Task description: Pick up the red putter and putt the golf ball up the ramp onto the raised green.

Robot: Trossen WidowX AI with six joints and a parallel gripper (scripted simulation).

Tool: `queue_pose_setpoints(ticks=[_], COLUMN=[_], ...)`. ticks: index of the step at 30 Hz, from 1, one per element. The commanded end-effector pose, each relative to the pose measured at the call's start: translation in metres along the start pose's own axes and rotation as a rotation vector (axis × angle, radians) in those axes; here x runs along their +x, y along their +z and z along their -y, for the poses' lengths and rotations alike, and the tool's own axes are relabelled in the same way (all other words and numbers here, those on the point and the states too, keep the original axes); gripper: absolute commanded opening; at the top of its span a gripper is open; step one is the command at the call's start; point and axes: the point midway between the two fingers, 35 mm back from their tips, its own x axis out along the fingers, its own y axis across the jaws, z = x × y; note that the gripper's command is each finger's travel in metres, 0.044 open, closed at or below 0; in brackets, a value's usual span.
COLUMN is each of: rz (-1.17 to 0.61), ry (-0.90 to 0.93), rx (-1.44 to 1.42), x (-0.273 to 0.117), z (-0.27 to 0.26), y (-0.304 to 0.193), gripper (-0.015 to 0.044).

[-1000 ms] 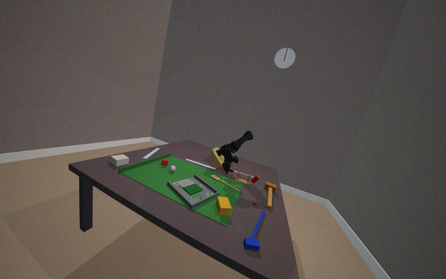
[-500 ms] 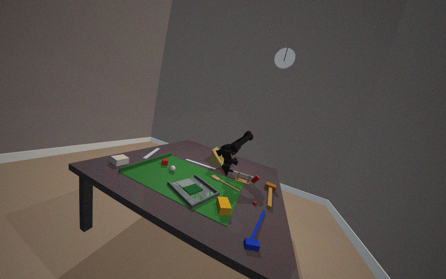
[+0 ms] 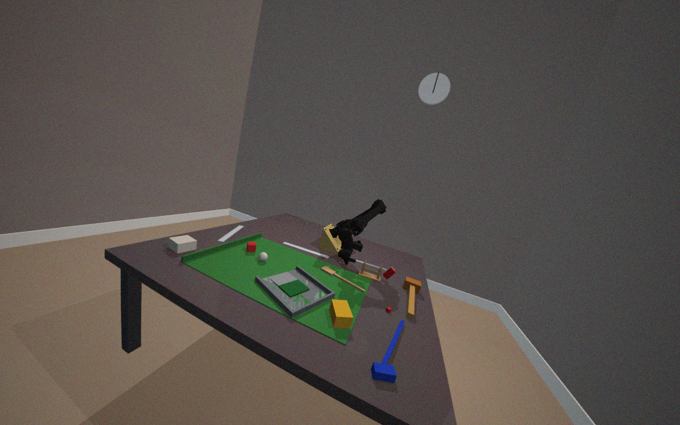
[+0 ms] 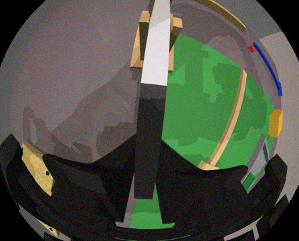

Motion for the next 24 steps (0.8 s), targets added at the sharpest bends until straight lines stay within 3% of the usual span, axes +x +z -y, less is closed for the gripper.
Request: queue_pose_setpoints(ticks=[1, 7, 24], rz=[0.000, -0.007, -0.009], ry=[0.000, -0.001, 0.001], rx=[-0.003, -0.002, 0.002], x=[0.000, -0.010, -0.089], z=[0.000, 0.002, 0.002], y=[0.000, 0.001, 0.022], gripper=[0.0013, 0.0000, 0.0000])
